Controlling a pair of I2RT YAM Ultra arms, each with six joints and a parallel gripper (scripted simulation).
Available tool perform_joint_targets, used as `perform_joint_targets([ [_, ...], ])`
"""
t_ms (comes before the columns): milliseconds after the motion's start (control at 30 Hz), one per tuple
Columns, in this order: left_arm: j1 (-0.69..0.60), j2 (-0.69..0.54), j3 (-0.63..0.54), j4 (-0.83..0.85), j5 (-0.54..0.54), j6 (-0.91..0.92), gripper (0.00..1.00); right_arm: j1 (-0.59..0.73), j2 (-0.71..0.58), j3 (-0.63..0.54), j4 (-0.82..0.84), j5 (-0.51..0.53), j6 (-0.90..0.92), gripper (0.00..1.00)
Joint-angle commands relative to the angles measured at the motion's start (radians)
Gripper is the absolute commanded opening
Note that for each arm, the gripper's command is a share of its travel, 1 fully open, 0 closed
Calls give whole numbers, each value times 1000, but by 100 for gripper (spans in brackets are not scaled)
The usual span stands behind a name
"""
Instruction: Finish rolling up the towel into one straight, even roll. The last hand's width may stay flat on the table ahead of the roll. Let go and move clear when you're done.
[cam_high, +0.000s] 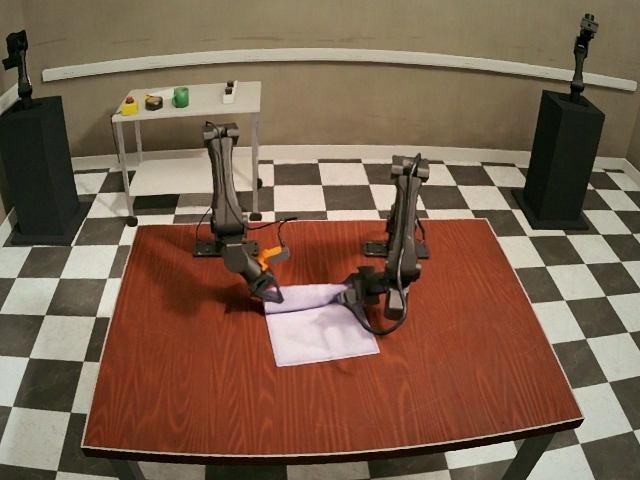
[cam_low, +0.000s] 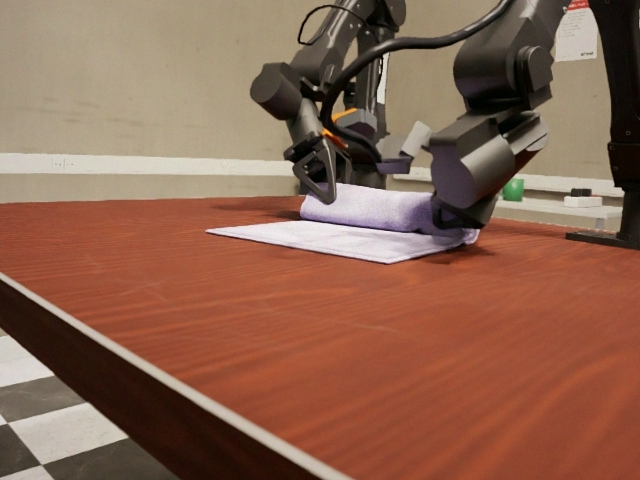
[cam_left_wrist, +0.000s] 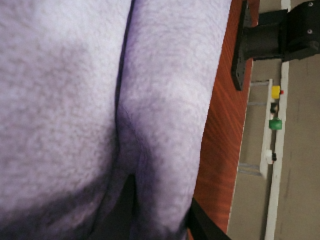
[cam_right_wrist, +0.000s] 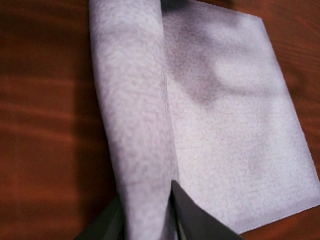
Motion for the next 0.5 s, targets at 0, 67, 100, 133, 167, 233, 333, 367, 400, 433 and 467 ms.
perform_joint_targets([
  [0, 4, 21, 11, -3, -28, 8, 35, -6, 8, -19, 6, -15, 1, 26],
  [67, 4, 17, 13, -9, -28, 8, 43, -6, 8, -19, 6, -15, 1, 26],
  [100, 4, 15, 14, -12, -28, 8, 47, -6, 8, -19, 6, -15, 1, 26],
  [133, 4, 12, 15, -16, -28, 8, 50, -6, 8, -19, 6, -15, 1, 26],
  [167, 4, 9, 17, -20, -28, 8, 54, -6, 8, -19, 7, -15, 1, 26],
  [233, 4, 6, 18, -24, -28, 8, 58, -6, 8, -19, 7, -15, 1, 26],
  [333, 4, 0, 21, -32, -28, 8, 66, -6, 8, -19, 7, -15, 1, 26],
  [367, 4, -2, 22, -36, -28, 8, 70, -6, 8, -19, 7, -15, 1, 26],
  [400, 4, -4, 23, -39, -28, 7, 74, -6, 8, -19, 7, -15, 1, 26],
  [433, 4, -6, 24, -42, -27, 7, 77, -6, 8, -19, 7, -15, 1, 26],
  [467, 4, -7, 25, -44, -27, 7, 81, -6, 8, -19, 7, -15, 1, 26],
])
